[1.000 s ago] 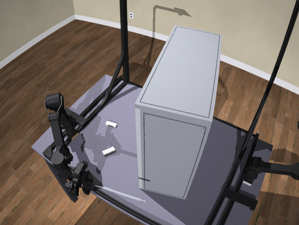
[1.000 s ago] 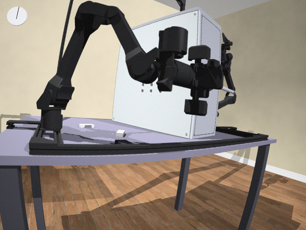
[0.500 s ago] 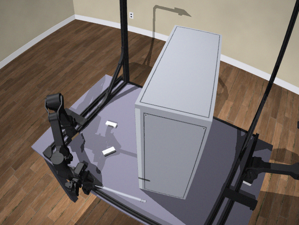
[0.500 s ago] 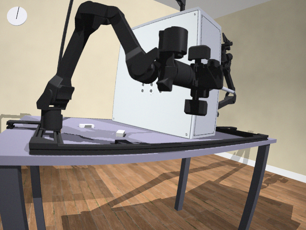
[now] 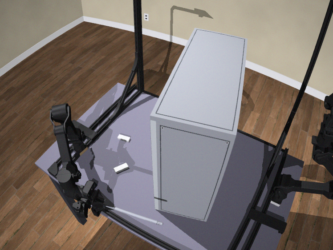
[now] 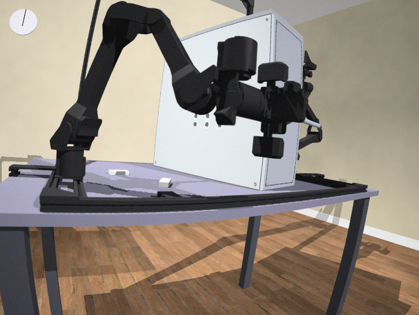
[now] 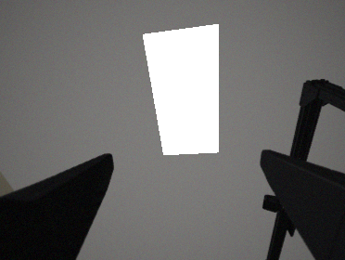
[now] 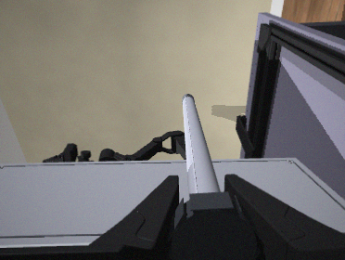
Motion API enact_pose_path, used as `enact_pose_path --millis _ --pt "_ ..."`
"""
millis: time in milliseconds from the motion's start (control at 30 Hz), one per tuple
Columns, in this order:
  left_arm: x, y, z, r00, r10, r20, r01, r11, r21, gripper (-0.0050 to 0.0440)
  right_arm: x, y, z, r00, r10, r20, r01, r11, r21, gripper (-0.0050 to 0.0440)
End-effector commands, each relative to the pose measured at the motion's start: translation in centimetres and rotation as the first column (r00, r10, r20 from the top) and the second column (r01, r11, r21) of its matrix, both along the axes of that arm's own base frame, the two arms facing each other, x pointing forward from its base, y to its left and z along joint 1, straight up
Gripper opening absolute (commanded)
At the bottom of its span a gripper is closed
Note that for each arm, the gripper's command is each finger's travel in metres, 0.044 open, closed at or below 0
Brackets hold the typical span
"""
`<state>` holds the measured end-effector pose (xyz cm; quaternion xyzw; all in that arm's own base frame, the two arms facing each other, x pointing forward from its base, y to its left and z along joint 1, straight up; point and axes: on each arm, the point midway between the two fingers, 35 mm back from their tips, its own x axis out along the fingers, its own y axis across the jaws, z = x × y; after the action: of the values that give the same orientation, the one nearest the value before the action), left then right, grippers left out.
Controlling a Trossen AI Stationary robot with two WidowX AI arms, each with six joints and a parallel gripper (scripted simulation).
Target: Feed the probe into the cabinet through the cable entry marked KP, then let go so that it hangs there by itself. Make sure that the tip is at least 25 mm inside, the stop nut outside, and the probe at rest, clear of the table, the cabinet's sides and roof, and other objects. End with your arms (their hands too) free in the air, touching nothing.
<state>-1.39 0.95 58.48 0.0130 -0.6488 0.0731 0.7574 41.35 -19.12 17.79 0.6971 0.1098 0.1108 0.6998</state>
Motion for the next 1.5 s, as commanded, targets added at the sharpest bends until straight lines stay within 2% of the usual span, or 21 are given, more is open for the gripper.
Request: enact_pose_path --millis 0,100,133,233,367,500,533,600,667,767,900,1033,1167,1233,1467 --pt "0.2 0.4 -1.7 0.998 -0.001 0.066 0.002 1.0 -0.014 0.044 0.0 0.0 0.0 1.0 -0.003 -0.002 0.003 1.0 0.003 0.0" --pt "0.2 0.4 -2.2 0.996 -0.001 0.088 0.002 1.0 -0.017 0.044 0.0 0.0 0.0 1.0 -0.003 -0.002 0.003 1.0 0.003 0.0" --pt "-0.7 0.4 -2.7 0.989 -0.001 0.146 0.004 1.0 -0.015 0.044 0.0 0.0 0.0 1.0 -0.003 -0.002 0.003 1.0 0.003 0.0" --pt "-0.4 0.8 -5.1 0.98 -0.002 0.199 0.008 0.999 -0.031 0.044 0.0 0.0 0.0 1.0 -0.003 -0.002 0.003 1.0 0.003 0.0" --pt "-1.5 0.9 -7.0 0.957 -0.004 0.291 0.015 0.999 -0.034 0.044 0.0 0.0 0.0 1.0 -0.003 -0.002 0.003 1.0 0.003 0.0" --pt "-1.2 1.0 -7.1 0.958 -0.005 0.287 0.016 0.999 -0.036 0.044 0.0 0.0 0.0 1.0 -0.003 -0.002 0.003 1.0 0.003 0.0" --pt "-0.2 1.1 -7.0 0.964 -0.007 0.264 0.018 0.999 -0.039 0.044 0.0 0.0 0.0 1.0 -0.003 -0.002 0.003 1.0 0.003 0.0" --pt "3.5 1.6 -6.9 0.984 -0.01 0.177 0.02 0.998 -0.053 0.044 0.0 0.0 0.0 1.0 -0.003 -0.002 0.003 1.0 0.003 0.0" --pt "3.5 1.6 -6.9 0.984 -0.01 0.177 0.02 0.998 -0.053 0.044 0.0 0.0 0.0 1.0 -0.003 -0.002 0.003 1.0 0.003 0.0" --pt "9.6 2.4 -7.5 0.999 -0.018 0.031 0.02 0.997 -0.077 0.044 0.0 0.0 0.0 1.0 -0.003 -0.002 0.003 1.0 0.003 0.0" --pt "17.4 3.5 -9.6 0.986 -0.031 -0.164 0.013 0.994 -0.112 0.044 0.0 0.0 0.0 1.0 -0.003 -0.002 0.003 1.0 0.003 0.0" --pt "24.6 4.5 -13.2 0.935 -0.05 -0.351 -0.002 0.989 -0.147 0.044 0.0 0.0 0.0 1.0 -0.003 -0.002 0.003 1.0 0.003 0.0" --pt "31.0 5.2 -18.1 0.849 -0.052 -0.525 -0.038 0.986 -0.16 0.044 0.0 0.0 0.0 1.0 -0.003 -0.002 0.003 1.0 0.003 0.0" --pt "31.0 5.2 -18.1 0.849 -0.052 -0.525 -0.038 0.986 -0.16 0.044 0.0 0.0 0.0 1.0 -0.003 -0.002 0.003 1.0 0.003 0.0" --pt "39.4 6.2 -29.3 0.624 -0.066 -0.779 -0.101 0.981 -0.164 0.044 0.0 0.0 0.0 1.0 -0.003 -0.002 0.003 1.0 0.003 0.0"
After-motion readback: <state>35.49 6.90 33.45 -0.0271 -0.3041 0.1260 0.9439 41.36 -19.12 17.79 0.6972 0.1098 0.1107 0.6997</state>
